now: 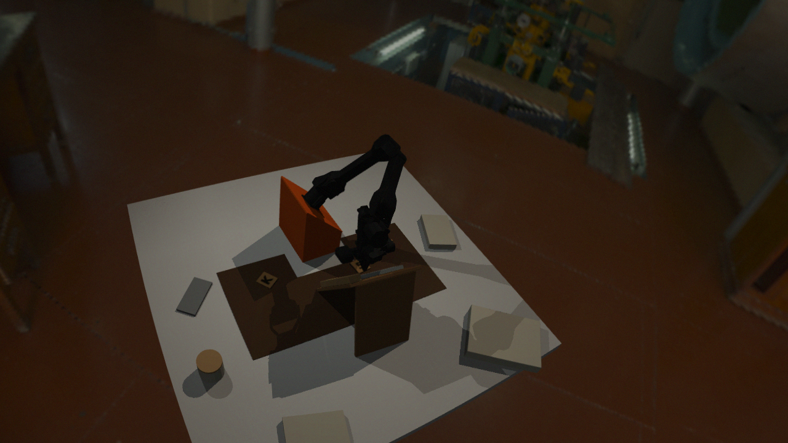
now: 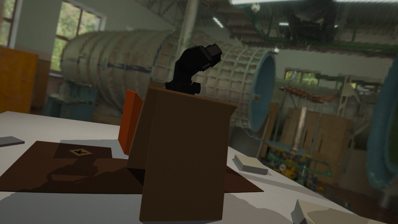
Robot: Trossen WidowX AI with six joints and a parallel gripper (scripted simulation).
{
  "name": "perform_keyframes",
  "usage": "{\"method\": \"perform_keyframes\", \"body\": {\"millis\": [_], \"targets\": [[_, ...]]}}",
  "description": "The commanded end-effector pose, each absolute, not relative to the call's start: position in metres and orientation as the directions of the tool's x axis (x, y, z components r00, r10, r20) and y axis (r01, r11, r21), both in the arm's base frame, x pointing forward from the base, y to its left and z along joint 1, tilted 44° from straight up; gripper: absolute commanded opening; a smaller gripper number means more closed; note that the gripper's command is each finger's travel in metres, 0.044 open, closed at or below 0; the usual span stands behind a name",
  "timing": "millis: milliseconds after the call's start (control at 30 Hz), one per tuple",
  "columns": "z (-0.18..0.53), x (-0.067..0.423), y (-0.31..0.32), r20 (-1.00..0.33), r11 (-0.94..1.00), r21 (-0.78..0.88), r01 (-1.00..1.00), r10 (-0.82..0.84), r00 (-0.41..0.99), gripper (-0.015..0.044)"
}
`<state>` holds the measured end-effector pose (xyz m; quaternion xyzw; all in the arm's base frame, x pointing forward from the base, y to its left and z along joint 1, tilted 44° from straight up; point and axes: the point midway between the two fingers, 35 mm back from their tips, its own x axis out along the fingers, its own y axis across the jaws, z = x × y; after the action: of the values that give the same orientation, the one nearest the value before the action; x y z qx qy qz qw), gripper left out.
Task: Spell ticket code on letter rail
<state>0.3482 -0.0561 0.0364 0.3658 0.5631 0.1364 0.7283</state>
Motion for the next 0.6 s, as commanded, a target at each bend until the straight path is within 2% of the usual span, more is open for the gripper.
{"method": "perform_keyframes", "body": {"millis": [0, 333, 400, 567], "targets": [[0.036, 0.341, -0.056, -0.725, 0.698, 0.683, 0.215, 0.611, 0.320, 0.0000], [0.040, 0.333, -0.057, -0.725, 0.698, 0.683, 0.216, 0.610, 0.319, 0.0000], [0.044, 0.333, -0.061, -0.712, 0.704, 0.689, 0.170, 0.615, 0.339, 0.0053], [0.067, 0.306, -0.081, -0.640, 0.750, 0.643, -0.159, 0.639, 0.426, 0.0184]]}}
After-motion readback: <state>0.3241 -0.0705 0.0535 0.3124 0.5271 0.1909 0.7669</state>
